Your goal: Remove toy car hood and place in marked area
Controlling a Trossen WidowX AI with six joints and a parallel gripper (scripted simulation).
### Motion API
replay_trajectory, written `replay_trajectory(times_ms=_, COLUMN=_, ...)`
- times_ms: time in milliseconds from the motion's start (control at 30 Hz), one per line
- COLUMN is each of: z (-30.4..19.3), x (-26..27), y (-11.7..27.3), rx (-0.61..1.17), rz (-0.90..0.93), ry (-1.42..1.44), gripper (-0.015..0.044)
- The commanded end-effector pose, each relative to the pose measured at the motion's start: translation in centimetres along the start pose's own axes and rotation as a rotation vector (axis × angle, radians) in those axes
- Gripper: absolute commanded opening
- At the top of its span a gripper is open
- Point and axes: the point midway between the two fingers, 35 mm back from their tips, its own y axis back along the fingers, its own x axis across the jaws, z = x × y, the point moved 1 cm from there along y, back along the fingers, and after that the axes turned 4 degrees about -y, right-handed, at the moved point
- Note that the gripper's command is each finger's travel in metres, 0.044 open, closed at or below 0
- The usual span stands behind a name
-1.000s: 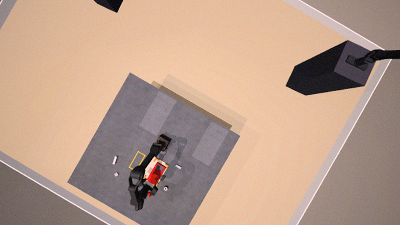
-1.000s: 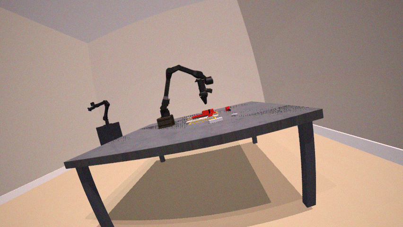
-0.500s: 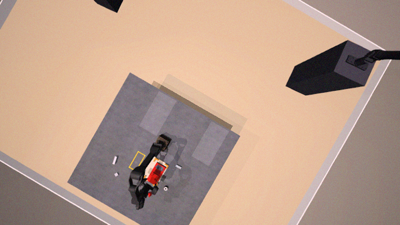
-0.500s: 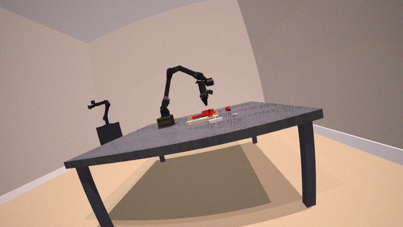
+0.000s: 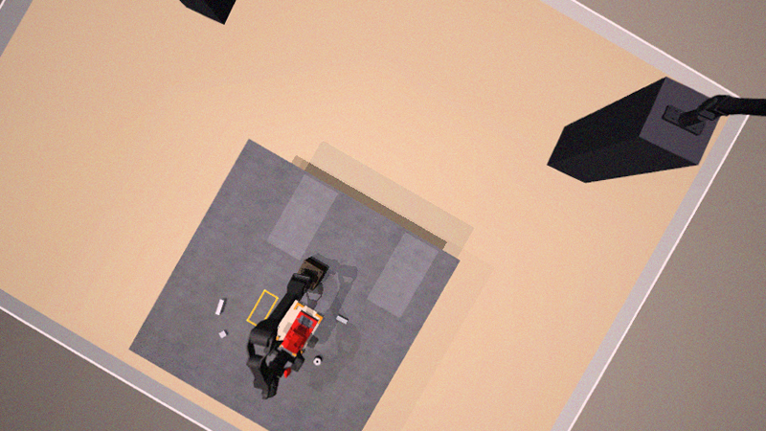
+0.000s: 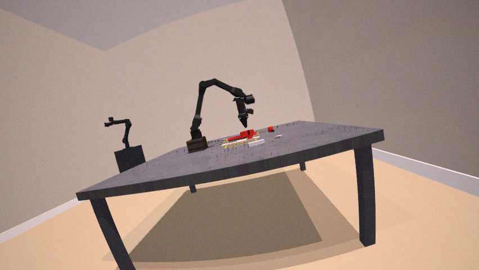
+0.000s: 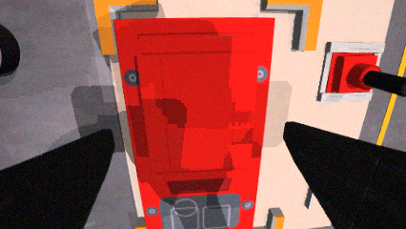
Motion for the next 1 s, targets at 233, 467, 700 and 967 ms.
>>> replay_trajectory(times_ms=233, z=-0.1, x=-0.1, y=-1.2, rx=0.005, rz=-0.005, ry=0.006, gripper=0.044)
replay_trajectory(times_ms=467, z=-0.2, x=-0.1, y=-1.8, rx=0.006, rz=-0.005, ry=0.006, gripper=0.044)
replay_trajectory(times_ms=700, z=-0.2, x=-0.1, y=-2.3, rx=0.006, rz=-0.005, ry=0.006, gripper=0.044)
replay_trajectory(times_ms=967, z=-0.2, x=-0.1, y=-2.6, rx=0.006, rz=-0.005, ry=0.006, gripper=0.044)
